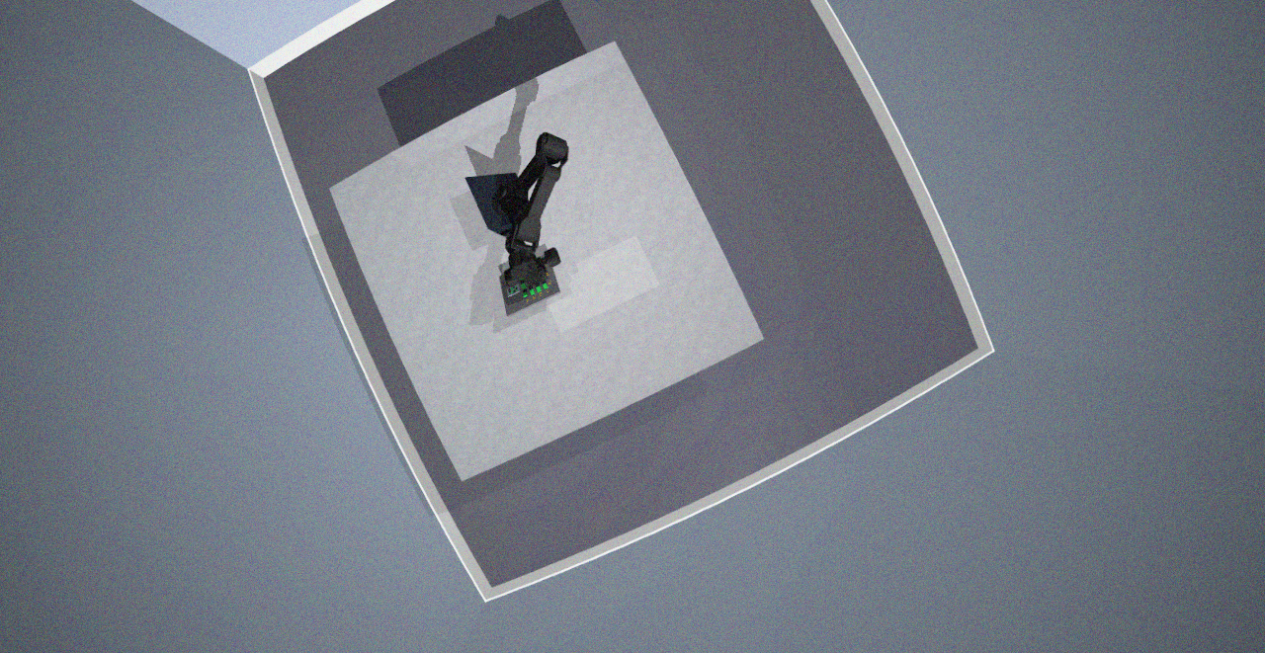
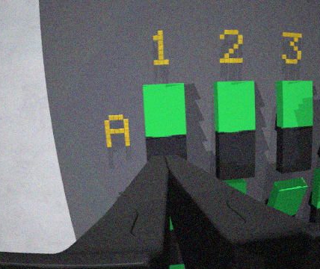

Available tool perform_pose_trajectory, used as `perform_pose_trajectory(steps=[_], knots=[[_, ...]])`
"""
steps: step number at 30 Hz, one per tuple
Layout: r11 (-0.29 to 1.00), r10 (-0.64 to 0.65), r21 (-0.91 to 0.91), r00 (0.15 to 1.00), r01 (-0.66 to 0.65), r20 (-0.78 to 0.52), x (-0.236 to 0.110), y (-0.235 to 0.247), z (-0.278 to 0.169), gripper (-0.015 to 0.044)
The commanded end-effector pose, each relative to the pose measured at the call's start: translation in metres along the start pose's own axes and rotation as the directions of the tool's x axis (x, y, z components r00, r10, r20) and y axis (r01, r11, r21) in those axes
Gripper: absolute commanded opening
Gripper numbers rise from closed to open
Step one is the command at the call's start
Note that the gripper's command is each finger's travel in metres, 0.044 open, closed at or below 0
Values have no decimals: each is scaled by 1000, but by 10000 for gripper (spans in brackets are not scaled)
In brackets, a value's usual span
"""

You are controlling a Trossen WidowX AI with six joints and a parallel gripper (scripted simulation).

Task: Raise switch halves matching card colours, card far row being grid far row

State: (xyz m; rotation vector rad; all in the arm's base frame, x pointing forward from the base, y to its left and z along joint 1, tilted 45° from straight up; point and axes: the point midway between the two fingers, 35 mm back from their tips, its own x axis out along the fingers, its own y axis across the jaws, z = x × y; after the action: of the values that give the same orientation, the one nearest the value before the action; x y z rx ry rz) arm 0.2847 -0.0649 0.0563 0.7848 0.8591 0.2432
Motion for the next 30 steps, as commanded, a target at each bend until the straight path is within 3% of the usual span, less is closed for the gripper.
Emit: perform_pose_trajectory(steps=[1, 30], knots=[[1000, -6, 2, 1000, 6, 1, 1, -1, 0, 0], [1000, -6, 2, 1000, 6, 1, 4, -1, 0, 0]])
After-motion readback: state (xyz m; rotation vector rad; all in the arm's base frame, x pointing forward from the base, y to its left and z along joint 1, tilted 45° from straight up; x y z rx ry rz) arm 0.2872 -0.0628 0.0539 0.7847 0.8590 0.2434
